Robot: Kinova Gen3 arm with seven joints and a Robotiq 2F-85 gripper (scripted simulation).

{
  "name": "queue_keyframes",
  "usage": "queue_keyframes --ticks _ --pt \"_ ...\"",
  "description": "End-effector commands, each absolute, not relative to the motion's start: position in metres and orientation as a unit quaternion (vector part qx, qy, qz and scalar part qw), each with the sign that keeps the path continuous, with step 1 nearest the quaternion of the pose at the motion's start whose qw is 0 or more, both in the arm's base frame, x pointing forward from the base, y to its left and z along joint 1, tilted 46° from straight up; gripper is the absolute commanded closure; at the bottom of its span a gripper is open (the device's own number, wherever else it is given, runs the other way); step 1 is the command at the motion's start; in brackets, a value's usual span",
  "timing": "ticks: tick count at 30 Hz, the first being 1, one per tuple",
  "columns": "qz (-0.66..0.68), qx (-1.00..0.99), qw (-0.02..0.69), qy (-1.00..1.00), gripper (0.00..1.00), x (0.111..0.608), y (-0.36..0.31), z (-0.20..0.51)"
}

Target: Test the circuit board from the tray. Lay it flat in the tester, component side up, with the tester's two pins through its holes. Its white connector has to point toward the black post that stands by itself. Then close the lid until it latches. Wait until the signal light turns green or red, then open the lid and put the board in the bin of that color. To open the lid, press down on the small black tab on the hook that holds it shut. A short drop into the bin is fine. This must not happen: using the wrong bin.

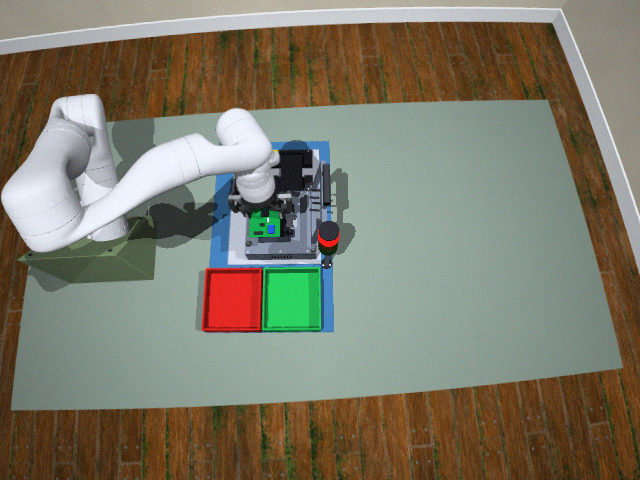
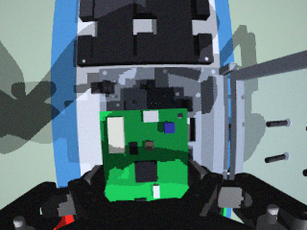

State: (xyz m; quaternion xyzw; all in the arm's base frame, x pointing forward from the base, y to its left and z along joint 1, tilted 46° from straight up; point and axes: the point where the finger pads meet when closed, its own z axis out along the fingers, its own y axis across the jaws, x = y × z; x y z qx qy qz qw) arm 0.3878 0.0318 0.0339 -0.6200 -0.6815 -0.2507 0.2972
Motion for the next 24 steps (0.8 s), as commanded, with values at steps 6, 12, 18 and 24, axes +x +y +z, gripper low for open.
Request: queue_keyframes --ticks 6,12,18,24 --pt "-0.254 -0.625 0.301 -0.675 0.23 0.368 0.009 -0.001" --pt "-0.254 -0.625 0.301 -0.675 0.23 0.35 -0.008 -0.033" --pt "-0.254 -0.625 0.301 -0.675 0.23 0.33 -0.029 -0.069" --pt "-0.254 -0.625 0.301 -0.675 0.23 0.319 -0.04 -0.089"
